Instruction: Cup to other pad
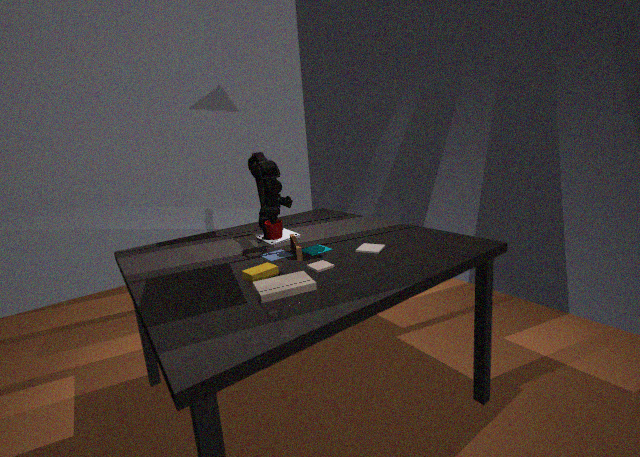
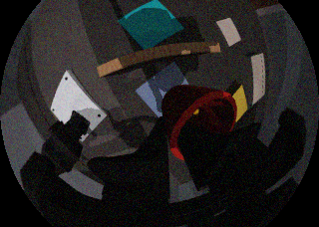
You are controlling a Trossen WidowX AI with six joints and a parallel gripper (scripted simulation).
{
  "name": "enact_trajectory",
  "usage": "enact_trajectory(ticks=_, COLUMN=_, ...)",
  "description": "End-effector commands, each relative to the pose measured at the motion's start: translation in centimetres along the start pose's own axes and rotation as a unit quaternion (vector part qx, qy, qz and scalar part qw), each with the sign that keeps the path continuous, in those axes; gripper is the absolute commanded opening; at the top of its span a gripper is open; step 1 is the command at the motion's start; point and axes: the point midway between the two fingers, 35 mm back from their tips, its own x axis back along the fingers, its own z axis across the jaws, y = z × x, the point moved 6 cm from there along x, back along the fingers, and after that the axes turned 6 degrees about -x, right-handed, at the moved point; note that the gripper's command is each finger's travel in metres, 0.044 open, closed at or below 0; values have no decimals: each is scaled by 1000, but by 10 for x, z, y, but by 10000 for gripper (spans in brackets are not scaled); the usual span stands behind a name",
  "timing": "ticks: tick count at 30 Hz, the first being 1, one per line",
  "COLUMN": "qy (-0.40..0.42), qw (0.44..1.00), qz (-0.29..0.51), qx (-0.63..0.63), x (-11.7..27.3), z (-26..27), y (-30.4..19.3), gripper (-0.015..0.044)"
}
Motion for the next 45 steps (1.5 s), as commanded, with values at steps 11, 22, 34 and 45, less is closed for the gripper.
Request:
enact_trajectory(ticks=11, qy=0, qw=1000, qz=1, qx=-1, x=1, z=5, y=22, gripper=0)
enact_trajectory(ticks=22, qy=1, qw=1000, qz=0, qx=-2, x=1, z=9, y=41, gripper=0)
enact_trajectory(ticks=34, qy=1, qw=1000, qz=-1, qx=-2, x=2, z=14, y=62, gripper=0)
enact_trajectory(ticks=45, qy=2, qw=1000, qz=-2, qx=-2, x=3, z=20, y=83, gripper=0)
